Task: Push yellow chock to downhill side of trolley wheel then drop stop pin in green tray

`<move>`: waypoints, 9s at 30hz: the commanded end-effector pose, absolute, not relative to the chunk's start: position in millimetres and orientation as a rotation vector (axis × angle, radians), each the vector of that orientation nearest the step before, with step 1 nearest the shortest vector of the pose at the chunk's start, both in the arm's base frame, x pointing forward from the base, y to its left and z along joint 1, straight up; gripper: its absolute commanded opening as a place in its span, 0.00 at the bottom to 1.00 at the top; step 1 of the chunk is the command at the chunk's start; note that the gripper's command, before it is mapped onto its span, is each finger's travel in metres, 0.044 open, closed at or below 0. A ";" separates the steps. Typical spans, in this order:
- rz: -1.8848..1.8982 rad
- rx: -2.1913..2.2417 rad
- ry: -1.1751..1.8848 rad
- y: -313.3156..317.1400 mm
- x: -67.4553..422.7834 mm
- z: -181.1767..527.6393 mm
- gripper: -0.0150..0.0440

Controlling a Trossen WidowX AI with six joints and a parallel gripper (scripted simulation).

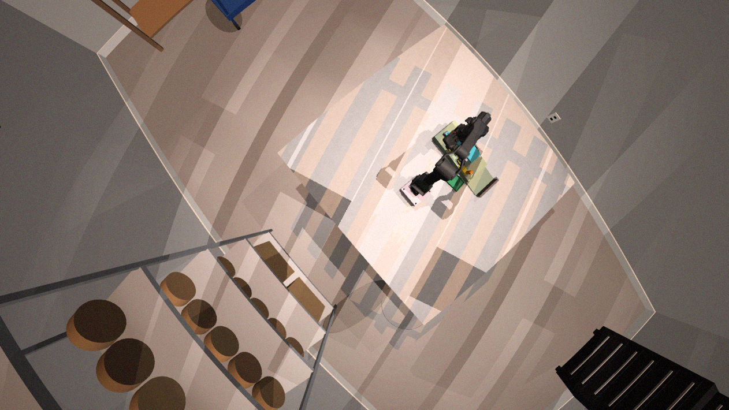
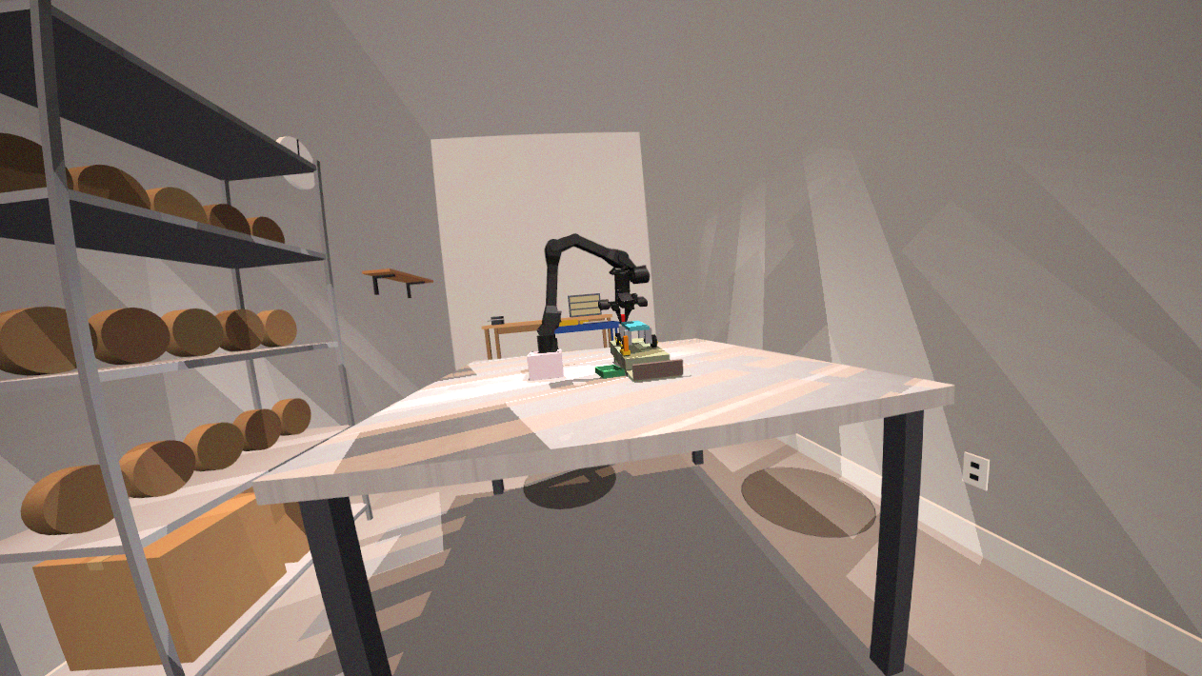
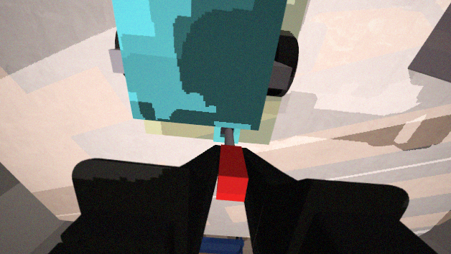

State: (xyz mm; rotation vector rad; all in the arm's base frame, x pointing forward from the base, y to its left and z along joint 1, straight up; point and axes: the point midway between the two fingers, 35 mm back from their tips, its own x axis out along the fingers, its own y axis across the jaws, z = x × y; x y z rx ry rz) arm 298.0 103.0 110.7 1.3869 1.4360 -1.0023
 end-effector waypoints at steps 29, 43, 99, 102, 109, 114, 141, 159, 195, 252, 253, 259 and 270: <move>-0.990 1.388 1.441 119.8 297.5 130.2 0.25; -0.990 1.389 1.443 133.0 288.9 133.0 0.25; -0.999 1.382 1.441 40.0 221.8 111.5 0.25; -0.999 1.381 1.440 30.0 222.5 109.8 0.25; -1.001 1.380 1.439 5.3 223.9 105.7 0.25; -1.001 1.379 1.438 -12.6 224.7 102.6 0.25; -1.006 1.374 1.433 -102.7 226.6 88.7 0.25; -1.414 1.645 1.146 -99.1 225.5 89.0 0.25; -2.086 2.137 0.215 -92.4 226.2 90.1 0.25; -2.005 2.077 -0.004 -114.2 215.2 3.5 0.58; -2.005 2.077 -0.004 -113.5 215.1 3.2 0.58; -2.006 2.077 -0.004 -109.4 214.4 1.5 0.58; -2.006 2.077 -0.003 -102.0 213.1 -2.1 0.58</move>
